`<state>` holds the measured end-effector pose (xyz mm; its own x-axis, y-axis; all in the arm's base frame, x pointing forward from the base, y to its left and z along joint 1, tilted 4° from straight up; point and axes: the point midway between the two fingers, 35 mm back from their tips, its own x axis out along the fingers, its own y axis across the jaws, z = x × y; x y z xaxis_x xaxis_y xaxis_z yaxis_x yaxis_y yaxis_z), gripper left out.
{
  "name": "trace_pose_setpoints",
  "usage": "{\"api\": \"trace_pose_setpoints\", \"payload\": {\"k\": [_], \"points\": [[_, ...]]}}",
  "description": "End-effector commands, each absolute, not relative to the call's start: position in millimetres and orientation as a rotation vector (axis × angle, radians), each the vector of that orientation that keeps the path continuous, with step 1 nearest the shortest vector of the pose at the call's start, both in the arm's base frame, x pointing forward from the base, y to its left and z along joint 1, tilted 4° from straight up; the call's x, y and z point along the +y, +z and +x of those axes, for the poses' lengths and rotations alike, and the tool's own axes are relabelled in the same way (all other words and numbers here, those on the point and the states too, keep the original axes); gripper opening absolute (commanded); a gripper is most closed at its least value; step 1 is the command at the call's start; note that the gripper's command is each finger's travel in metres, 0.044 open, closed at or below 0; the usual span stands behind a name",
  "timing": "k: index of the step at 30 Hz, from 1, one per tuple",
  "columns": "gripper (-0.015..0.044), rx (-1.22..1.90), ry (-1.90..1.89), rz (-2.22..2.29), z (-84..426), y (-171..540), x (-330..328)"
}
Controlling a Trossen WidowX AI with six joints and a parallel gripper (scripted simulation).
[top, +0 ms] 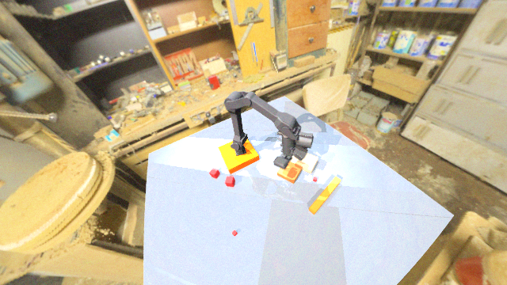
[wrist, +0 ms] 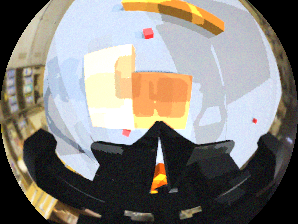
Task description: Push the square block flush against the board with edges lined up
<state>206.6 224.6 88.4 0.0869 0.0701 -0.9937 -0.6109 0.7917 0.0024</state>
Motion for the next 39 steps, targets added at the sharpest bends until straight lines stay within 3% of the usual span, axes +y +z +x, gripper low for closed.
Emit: {"api": "trace_pose_setpoints", "payload": {"k": [1, 8, 15, 39], "points": [[0.0, 1.412, 0.534, -0.48, 235, 89, 244], [0.0, 1.412, 0.53, -0.48, 286, 83, 276], [0.0, 1.413, 0.53, -0.48, 290, 28, 280], [0.0, 1.415, 0.53, -0.481, 272, 25, 266]]}}
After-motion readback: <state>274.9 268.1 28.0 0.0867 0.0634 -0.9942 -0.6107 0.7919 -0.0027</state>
